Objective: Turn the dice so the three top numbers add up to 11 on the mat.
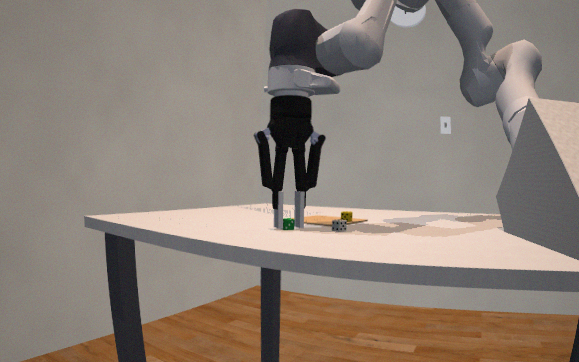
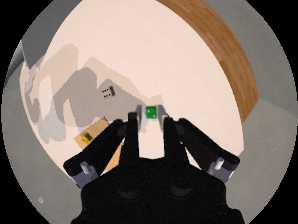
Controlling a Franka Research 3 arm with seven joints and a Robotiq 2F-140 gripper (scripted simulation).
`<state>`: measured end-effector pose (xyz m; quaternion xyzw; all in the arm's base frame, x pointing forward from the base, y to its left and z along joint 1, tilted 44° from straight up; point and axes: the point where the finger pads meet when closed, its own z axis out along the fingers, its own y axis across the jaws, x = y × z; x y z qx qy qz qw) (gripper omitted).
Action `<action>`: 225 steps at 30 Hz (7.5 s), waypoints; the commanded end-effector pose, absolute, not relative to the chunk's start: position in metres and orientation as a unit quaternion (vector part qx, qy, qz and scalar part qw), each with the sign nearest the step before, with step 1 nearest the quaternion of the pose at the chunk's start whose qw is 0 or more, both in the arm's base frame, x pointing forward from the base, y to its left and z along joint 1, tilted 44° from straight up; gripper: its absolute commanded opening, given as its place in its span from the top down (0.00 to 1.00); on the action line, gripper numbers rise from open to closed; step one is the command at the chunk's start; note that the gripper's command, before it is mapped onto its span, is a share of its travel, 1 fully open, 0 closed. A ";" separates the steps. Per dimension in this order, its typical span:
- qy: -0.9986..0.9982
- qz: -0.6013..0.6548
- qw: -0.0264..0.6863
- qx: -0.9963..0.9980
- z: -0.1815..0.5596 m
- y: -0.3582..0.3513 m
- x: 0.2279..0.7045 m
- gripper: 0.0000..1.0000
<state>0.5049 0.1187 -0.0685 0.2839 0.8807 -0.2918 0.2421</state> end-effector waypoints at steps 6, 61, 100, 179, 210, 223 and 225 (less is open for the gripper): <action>0.882 -0.289 0.242 0.281 -0.070 0.120 0.507 0.79; 0.882 -0.289 0.242 0.281 -0.070 0.120 0.507 0.91; 0.882 -0.289 0.242 0.281 0.001 0.184 0.480 0.91; 0.486 -0.062 0.360 0.794 0.031 0.158 0.481 0.91; 0.190 0.063 0.357 0.912 0.046 0.144 0.481 0.91; 0.072 0.108 0.346 0.929 0.051 0.139 0.481 0.91; 0.054 0.114 0.344 0.931 0.052 0.138 0.481 0.91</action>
